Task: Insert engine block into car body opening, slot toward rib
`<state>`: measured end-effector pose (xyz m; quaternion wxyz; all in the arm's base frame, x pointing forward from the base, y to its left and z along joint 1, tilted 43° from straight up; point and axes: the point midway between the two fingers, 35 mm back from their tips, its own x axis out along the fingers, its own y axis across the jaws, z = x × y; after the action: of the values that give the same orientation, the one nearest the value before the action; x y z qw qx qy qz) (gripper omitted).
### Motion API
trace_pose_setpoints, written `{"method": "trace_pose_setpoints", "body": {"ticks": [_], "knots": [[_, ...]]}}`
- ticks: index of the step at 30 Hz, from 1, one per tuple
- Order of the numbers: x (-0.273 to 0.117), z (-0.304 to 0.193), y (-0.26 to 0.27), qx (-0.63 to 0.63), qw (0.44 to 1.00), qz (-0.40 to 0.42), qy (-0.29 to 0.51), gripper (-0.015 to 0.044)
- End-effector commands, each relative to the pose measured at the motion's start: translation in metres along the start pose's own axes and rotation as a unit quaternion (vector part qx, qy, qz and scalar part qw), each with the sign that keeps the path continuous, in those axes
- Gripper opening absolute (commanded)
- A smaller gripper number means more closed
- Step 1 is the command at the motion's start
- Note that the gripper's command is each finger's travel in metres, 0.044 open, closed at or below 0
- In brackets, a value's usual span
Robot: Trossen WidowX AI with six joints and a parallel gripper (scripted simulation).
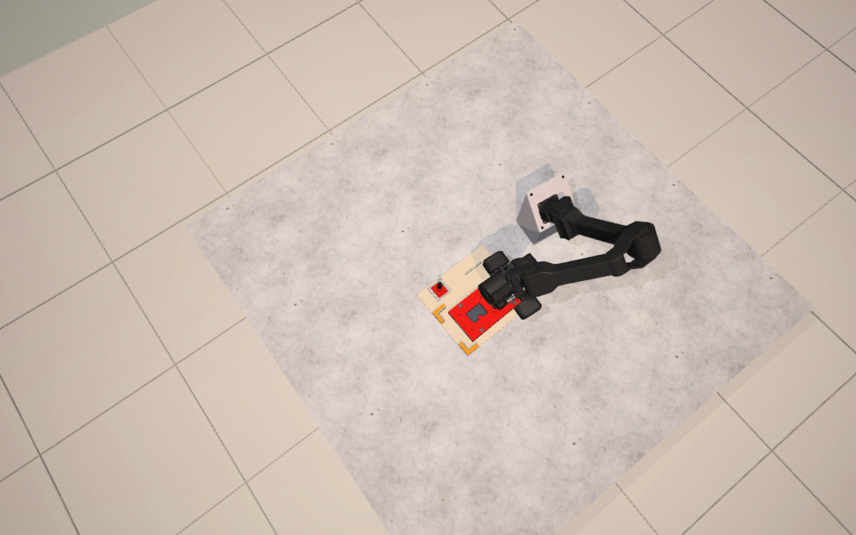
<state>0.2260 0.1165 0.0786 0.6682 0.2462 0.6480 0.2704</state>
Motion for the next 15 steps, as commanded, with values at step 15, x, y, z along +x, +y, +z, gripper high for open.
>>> {"method": "trace_pose_setpoints", "body": {"ticks": [15], "knots": [[0.027, -0.002, 0.000, 0.004, 1.000, 0.002, 0.003, 0.0440]]}}
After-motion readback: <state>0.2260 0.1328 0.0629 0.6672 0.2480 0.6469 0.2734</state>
